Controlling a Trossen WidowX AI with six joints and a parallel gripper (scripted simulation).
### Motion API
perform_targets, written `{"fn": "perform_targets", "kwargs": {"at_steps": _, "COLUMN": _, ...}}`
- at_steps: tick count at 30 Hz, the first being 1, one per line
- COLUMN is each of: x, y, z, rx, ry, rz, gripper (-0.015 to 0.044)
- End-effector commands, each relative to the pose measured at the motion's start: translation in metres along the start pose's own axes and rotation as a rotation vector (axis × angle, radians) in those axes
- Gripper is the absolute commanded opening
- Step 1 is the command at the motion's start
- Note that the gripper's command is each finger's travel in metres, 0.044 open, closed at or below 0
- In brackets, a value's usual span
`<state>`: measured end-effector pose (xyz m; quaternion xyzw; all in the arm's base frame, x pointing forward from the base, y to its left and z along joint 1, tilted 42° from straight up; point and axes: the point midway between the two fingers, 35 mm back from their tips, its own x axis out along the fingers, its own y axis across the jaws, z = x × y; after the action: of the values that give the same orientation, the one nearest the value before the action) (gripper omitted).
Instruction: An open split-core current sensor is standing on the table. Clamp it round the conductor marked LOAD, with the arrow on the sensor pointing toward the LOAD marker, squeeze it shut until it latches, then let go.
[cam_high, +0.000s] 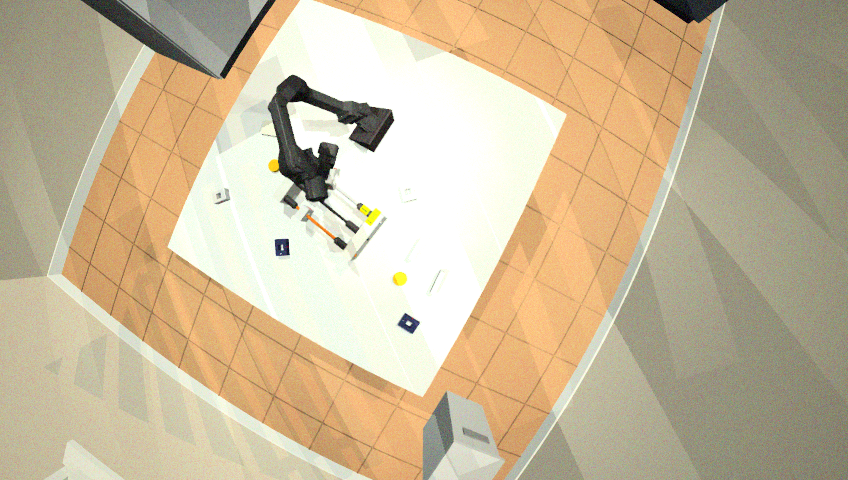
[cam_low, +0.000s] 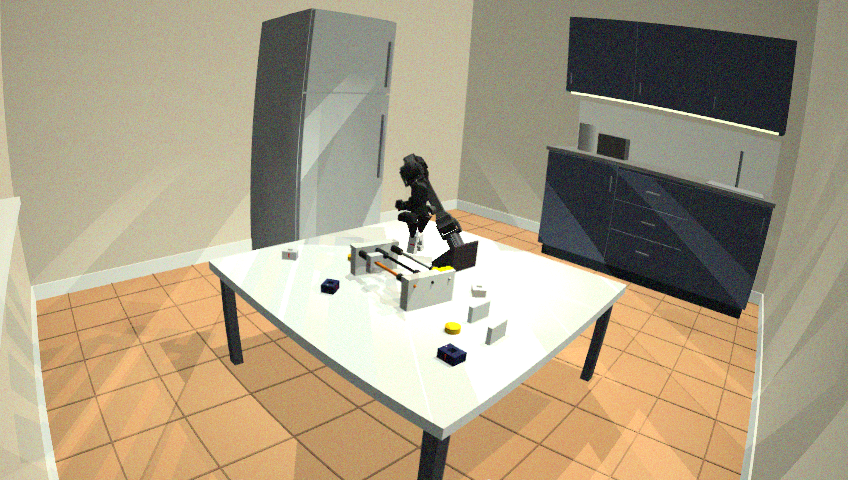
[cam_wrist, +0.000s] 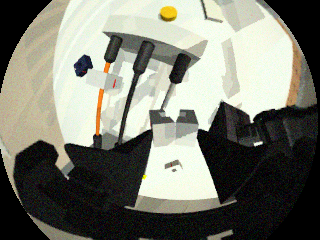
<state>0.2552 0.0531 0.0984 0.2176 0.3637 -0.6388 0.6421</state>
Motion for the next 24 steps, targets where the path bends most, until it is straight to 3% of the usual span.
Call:
{"fn": "perform_targets", "kwargs": {"at_steps": 1, "x": -0.001, "y": 0.008, "z": 0.003, "rx": 0.162, "ry": 0.001, "rz": 0.012, "gripper": 0.0000}}
{"fn": "perform_targets", "kwargs": {"at_steps": 8, "x": 0.001, "y": 0.015, "z": 0.007, "rx": 0.406, "ry": 0.002, "rz": 0.012, "gripper": 0.0000}}
{"fn": "perform_targets", "kwargs": {"at_steps": 24, "x": 0.018, "y": 0.017, "z": 0.007, "rx": 0.413, "ry": 0.002, "rz": 0.013, "gripper": 0.0000}}
